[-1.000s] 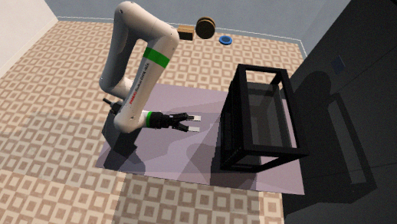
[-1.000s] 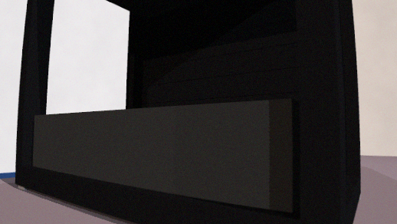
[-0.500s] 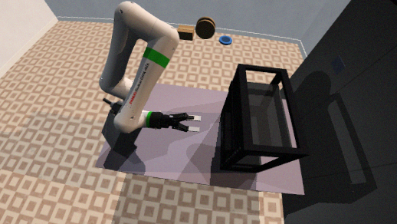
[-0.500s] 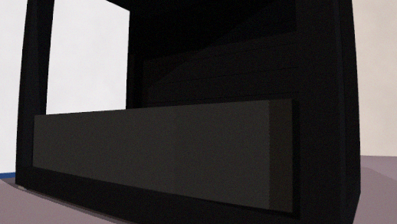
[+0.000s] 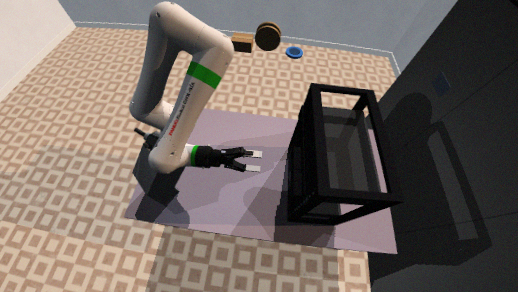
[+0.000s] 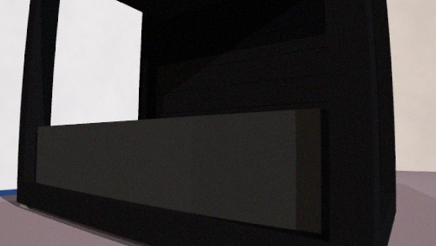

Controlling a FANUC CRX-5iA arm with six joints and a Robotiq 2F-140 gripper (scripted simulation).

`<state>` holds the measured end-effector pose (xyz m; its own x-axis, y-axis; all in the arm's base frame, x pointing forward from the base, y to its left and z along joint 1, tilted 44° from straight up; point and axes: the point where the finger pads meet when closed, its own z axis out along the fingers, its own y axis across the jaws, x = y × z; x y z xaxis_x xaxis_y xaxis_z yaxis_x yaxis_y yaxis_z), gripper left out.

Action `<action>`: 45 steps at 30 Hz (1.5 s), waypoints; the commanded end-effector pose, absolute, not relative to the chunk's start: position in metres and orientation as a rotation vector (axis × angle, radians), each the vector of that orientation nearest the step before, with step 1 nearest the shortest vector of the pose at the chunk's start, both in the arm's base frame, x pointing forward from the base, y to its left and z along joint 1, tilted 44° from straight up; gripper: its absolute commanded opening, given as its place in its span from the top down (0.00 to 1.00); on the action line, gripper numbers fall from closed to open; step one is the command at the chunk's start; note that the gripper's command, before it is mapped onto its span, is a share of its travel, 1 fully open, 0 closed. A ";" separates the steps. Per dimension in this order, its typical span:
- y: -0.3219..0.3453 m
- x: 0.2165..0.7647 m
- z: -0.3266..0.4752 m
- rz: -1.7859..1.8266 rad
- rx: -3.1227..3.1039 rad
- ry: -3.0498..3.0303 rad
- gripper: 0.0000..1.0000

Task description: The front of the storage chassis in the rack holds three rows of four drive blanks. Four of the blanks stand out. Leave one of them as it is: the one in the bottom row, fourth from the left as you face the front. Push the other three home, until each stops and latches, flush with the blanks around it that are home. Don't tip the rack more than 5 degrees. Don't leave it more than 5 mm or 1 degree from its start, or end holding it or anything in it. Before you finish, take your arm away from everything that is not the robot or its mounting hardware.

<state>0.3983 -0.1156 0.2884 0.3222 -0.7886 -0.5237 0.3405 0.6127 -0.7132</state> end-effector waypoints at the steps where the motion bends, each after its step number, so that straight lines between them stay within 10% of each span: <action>1: -0.116 0.398 0.288 -0.789 -0.534 0.983 0.00; 11: -0.116 0.398 0.288 -0.789 -0.534 0.983 0.00; 12: -0.116 0.398 0.288 -0.789 -0.534 0.983 1.00; 45: -0.116 0.398 0.288 -0.789 -0.534 0.983 1.00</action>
<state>0.3983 -0.1156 0.2884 0.3222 -0.7886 -0.5237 0.3405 0.6127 -0.7132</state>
